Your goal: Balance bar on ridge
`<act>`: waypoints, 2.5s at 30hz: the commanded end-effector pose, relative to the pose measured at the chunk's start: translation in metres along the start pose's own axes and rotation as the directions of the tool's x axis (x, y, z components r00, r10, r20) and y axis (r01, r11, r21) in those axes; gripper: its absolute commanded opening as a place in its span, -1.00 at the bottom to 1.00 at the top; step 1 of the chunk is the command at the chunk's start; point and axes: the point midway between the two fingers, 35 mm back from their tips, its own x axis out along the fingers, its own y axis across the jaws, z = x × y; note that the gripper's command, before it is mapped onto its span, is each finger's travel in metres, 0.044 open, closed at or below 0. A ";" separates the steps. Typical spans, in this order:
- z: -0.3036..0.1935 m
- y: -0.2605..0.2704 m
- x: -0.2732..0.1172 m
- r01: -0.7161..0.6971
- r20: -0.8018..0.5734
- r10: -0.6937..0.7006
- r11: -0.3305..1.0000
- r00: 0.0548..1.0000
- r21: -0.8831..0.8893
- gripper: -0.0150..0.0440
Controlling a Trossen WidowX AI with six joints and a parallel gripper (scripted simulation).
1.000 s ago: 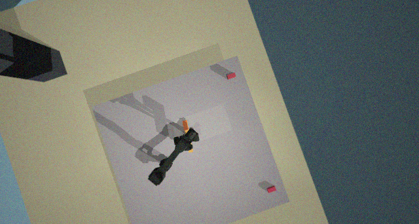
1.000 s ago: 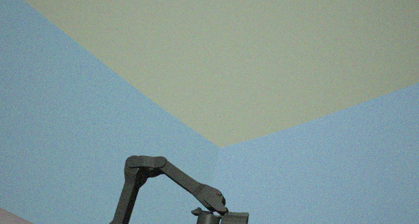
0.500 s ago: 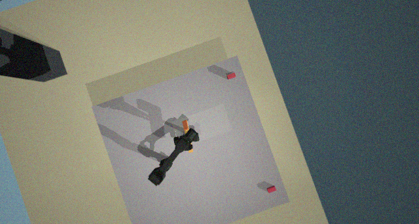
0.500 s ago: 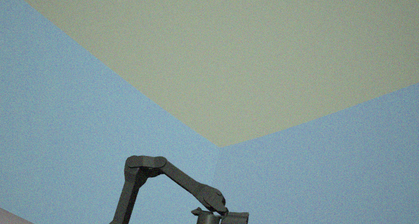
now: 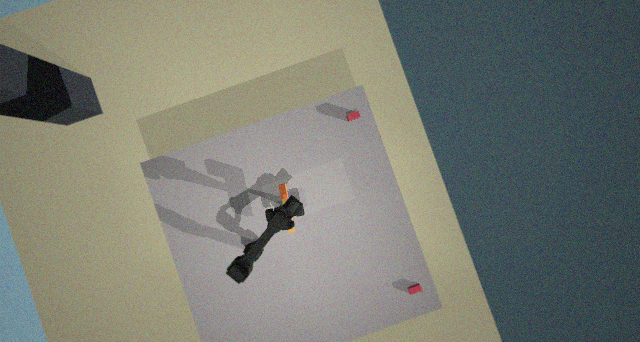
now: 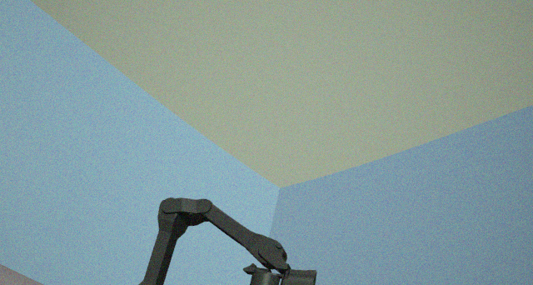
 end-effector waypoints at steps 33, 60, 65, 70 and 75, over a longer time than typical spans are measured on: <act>0.000 0.000 0.000 0.000 0.000 0.000 1.000 1.000 0.000 0.14; 0.000 0.000 -0.100 0.000 0.000 0.000 1.000 1.000 0.000 1.00; 0.000 0.000 -0.100 0.000 0.000 0.000 1.000 1.000 0.000 1.00; 0.000 0.000 -0.100 0.000 0.000 0.000 1.000 1.000 0.000 1.00; 0.000 0.000 -0.100 0.000 0.000 0.000 1.000 1.000 0.000 1.00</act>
